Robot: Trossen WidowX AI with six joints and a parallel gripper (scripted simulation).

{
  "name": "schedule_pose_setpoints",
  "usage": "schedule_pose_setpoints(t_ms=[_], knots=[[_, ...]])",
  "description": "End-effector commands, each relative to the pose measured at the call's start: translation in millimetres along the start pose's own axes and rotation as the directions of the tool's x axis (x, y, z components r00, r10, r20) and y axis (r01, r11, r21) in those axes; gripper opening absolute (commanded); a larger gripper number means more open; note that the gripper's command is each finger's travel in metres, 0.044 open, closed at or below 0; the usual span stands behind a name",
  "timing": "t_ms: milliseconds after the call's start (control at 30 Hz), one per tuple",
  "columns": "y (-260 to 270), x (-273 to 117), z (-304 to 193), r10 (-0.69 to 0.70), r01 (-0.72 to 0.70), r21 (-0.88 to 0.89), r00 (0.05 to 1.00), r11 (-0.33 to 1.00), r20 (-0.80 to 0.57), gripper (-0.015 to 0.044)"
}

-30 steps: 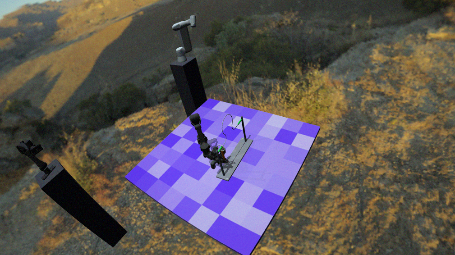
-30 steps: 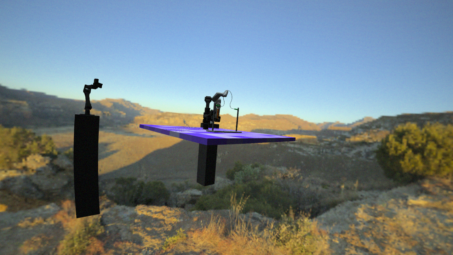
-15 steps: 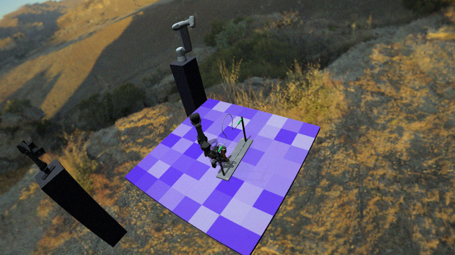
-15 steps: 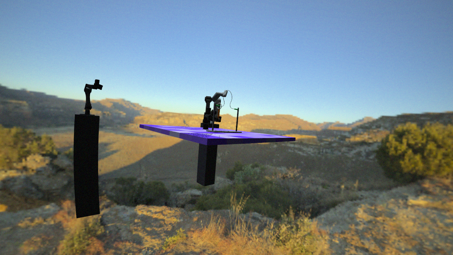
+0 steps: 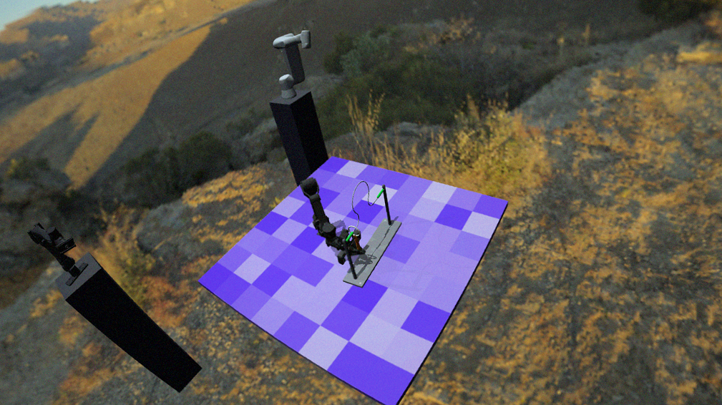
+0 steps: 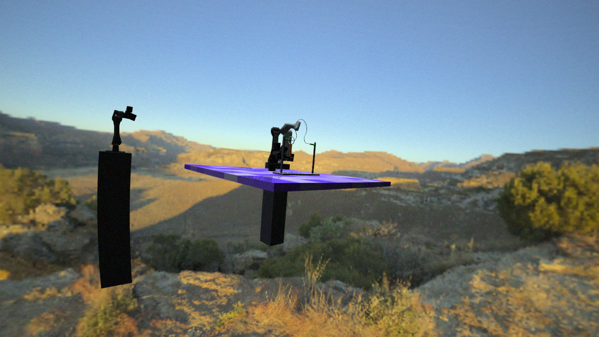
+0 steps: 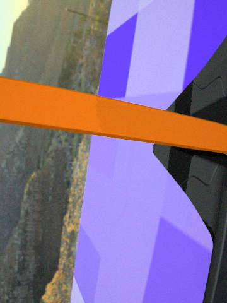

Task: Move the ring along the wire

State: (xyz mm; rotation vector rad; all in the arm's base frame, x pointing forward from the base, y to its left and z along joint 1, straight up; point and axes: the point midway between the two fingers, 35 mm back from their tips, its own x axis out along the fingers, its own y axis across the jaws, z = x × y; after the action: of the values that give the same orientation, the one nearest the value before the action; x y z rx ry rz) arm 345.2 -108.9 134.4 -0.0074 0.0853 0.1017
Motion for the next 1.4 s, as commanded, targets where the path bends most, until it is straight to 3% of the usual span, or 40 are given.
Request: schedule_pose_setpoints(t_ms=[0, 700, 1367], knots=[[6.5, -1.0, 1.2, -0.003, 0.003, 0.016, 1.0, 1.0, 0.002, -0.015], [56.6, -1.1, 6.1, 0.018, -0.018, 0.241, 1.0, 0.97, 0.001, -0.015], [115.3, -11.3, 33.7, 0.088, -0.05, 0.573, 0.995, 0.818, -0.04, -0.015]])
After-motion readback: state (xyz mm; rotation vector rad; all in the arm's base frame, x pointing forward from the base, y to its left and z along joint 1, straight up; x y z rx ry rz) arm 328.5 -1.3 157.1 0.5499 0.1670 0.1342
